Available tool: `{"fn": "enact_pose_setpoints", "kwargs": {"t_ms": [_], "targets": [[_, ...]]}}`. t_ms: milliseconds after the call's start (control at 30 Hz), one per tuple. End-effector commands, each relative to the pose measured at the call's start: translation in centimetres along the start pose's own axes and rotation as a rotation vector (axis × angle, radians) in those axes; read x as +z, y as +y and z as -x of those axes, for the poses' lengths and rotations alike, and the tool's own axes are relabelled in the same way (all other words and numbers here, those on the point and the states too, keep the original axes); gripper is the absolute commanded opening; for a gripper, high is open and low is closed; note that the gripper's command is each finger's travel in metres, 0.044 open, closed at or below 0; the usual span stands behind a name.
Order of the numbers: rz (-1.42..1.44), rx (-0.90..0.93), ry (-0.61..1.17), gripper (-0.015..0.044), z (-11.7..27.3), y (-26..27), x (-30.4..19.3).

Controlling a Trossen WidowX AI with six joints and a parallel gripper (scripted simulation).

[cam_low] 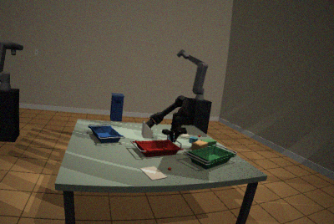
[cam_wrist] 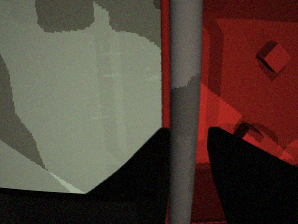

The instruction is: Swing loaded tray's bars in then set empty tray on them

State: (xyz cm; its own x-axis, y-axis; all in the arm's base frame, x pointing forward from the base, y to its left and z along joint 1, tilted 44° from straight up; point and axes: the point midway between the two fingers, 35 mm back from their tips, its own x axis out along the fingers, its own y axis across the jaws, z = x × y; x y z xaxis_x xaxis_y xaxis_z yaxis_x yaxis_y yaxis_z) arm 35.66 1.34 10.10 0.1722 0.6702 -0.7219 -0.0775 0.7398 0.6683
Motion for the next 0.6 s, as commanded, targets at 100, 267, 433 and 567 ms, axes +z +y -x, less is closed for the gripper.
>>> {"fn": "enact_pose_setpoints", "kwargs": {"t_ms": [100, 267, 433, 567], "targets": [[0.001, -0.002, 0.007, 0.0084, -1.9, -2.7, -0.1], [0.001, -0.003, 0.007, 0.0084, -1.5, -2.8, 0.0], [0.000, -0.004, 0.008, 0.0084, 1.0, -2.6, 0.2], [0.000, -0.004, 0.008, 0.0084, 2.6, -2.5, 0.2]]}}
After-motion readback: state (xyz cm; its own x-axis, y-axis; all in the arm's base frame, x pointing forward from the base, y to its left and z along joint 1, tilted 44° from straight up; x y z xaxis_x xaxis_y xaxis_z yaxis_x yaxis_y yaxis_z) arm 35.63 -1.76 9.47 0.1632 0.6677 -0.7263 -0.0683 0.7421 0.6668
